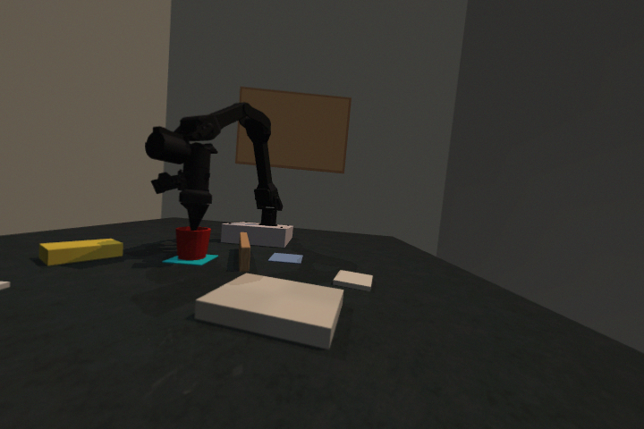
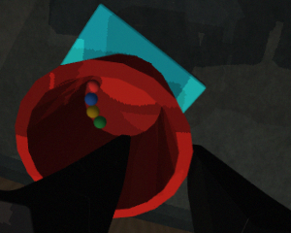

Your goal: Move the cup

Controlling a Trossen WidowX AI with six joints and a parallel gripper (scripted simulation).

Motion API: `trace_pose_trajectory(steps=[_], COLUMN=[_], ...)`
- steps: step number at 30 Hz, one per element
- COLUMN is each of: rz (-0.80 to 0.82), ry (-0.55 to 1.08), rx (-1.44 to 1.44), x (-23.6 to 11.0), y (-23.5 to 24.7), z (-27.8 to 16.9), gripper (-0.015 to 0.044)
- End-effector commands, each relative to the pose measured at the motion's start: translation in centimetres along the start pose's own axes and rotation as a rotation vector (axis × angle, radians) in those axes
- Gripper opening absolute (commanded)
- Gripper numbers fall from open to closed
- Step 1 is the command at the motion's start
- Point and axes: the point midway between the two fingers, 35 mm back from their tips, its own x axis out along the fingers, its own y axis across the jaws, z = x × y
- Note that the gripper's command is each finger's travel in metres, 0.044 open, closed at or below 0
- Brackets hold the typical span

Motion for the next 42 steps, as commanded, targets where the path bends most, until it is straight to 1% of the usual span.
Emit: trace_pose_trajectory(steps=[1,17,25,29,42], rz=[-0.002,-0.004,-0.001,-0.001,-0.003], ry=[-0.001,-0.001,0.001,0.001,0.000], rx=[0.002,0.001,-0.002,-0.002,0.000], x=[-0.5,-2.7,-2.4,-3.0,-7.4], y=[0.0,0.1,0.1,0.2,0.4], z=[0.0,0.0,0.0,0.0,0.2], gripper=[0.0128,0.0128,0.0338,0.0440,0.0440])
